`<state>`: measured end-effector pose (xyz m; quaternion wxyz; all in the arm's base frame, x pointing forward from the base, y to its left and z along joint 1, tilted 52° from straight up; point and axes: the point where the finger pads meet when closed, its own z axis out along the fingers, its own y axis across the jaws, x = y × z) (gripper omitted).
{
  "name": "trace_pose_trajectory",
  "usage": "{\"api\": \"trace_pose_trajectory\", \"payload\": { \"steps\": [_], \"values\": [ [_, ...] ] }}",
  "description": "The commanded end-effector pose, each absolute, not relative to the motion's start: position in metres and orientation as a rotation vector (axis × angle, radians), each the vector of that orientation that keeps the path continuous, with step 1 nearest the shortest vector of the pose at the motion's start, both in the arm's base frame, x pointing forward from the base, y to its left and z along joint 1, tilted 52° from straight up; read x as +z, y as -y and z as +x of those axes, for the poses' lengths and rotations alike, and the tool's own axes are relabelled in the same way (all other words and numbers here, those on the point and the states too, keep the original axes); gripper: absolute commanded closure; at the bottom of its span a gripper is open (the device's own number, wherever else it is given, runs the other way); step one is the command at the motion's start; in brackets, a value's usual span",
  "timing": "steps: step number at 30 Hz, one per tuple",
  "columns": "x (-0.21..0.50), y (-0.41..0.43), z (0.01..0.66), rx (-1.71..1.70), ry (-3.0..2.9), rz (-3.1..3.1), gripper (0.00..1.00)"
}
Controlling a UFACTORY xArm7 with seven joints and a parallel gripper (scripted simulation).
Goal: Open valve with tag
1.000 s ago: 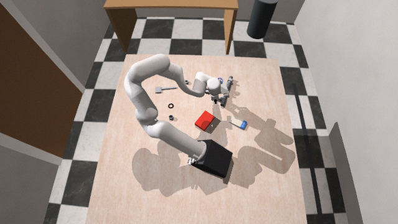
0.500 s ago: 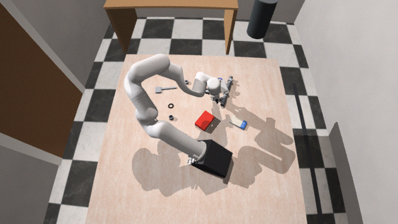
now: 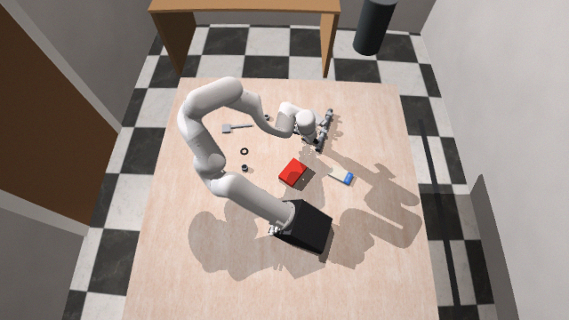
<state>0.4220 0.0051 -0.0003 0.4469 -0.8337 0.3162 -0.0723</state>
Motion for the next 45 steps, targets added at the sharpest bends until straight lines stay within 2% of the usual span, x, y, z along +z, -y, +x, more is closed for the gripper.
{"api": "trace_pose_trajectory", "payload": {
  "steps": [1,25,45],
  "values": [
    [0.0002,-0.0028,0.4227,-0.355,-0.500,-2.158,1.00],
    [0.0002,-0.0028,0.4227,-0.862,0.669,-2.269,1.00],
    [0.0001,-0.0028,0.4227,-1.284,1.759,-1.901,1.00]
  ]
}}
